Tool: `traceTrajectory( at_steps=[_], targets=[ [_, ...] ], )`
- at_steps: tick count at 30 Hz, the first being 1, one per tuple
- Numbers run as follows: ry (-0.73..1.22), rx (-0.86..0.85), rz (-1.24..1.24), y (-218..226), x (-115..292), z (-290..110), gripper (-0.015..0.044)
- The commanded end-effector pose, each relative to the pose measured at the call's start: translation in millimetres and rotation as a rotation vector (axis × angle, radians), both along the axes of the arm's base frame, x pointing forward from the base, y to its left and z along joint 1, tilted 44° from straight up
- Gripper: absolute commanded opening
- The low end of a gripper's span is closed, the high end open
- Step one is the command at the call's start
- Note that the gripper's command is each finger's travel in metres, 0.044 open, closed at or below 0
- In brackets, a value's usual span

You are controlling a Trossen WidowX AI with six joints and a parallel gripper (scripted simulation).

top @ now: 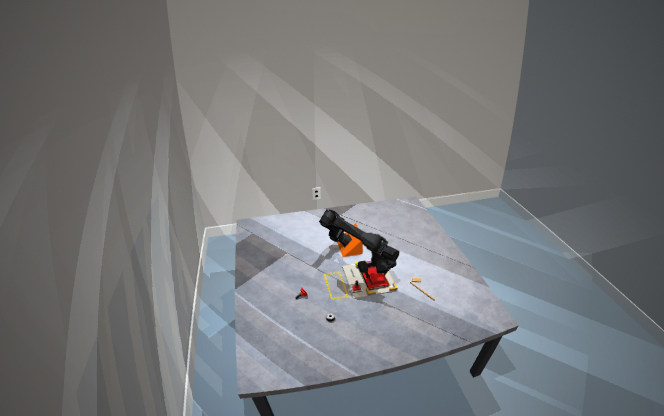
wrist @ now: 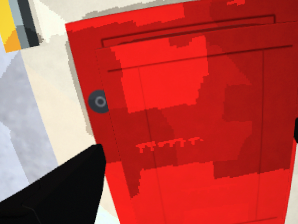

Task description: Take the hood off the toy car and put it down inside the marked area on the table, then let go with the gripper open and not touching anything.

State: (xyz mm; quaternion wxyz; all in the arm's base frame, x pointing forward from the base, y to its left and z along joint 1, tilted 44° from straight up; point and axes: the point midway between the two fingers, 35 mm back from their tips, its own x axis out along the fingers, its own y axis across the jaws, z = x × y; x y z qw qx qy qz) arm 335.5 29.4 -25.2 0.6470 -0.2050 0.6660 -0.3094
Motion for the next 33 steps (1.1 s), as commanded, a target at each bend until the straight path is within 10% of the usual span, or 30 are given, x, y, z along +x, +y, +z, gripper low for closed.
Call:
traceTrajectory(
  at_steps=[1,15,26,33],
  targets=[
    [0.008,-0.005,0.003,-3.5,-1.3,-2.4,0.0440],
    [0.000,0.000,0.000,-0.7,-0.1,-0.7,0.0295],
    [0.001,0.000,0.000,3.1,0.4,3.2,0.0006],
    [0.001,0.000,0.000,6.2,0.8,6.5,0.0000]
  ],
)
